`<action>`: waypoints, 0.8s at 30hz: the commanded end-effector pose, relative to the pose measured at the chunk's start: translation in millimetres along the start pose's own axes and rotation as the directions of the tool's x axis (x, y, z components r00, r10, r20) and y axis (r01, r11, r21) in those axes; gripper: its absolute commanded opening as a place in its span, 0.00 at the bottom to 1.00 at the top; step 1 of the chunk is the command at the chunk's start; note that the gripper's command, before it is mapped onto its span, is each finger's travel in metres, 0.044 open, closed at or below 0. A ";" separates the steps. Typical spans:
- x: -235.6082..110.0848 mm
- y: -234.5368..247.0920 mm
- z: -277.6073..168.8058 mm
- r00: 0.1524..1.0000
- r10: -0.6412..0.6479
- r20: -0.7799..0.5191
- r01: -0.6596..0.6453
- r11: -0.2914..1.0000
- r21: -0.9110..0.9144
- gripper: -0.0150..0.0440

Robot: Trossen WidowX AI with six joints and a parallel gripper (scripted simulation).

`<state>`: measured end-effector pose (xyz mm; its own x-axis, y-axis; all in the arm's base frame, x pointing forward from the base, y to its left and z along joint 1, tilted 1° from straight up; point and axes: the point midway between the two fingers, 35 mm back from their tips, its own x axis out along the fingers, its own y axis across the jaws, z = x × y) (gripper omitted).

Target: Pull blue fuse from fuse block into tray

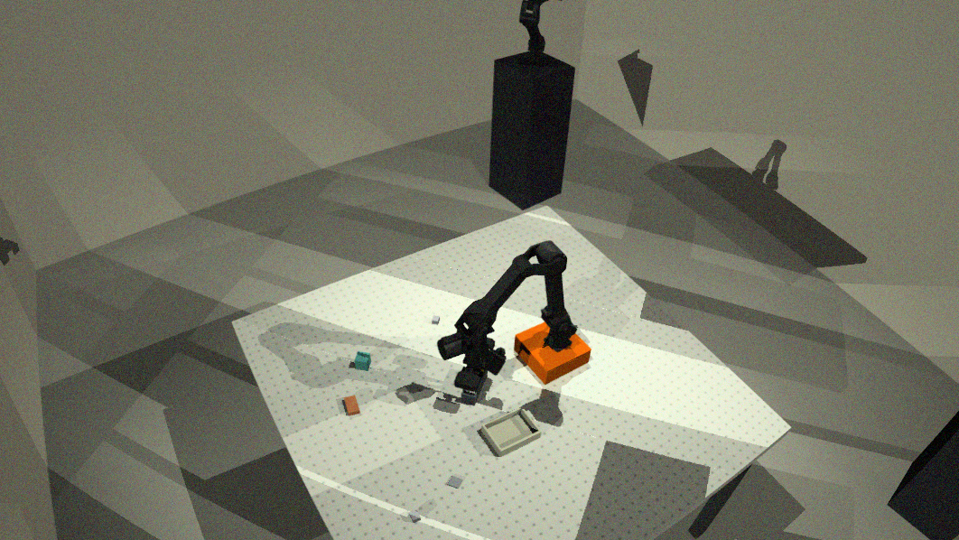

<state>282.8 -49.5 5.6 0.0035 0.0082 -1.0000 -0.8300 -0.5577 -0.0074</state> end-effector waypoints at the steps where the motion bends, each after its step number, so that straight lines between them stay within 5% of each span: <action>1: -0.1 -0.1 -0.1 1.000 0.000 0.000 0.000 1.000 0.000 0.30; 24: -7.6 -0.4 -0.4 1.000 0.001 -0.001 -0.001 1.000 0.000 0.25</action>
<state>282.2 -49.4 10.7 0.0007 0.0087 -1.0000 -0.8300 -0.5577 -0.0054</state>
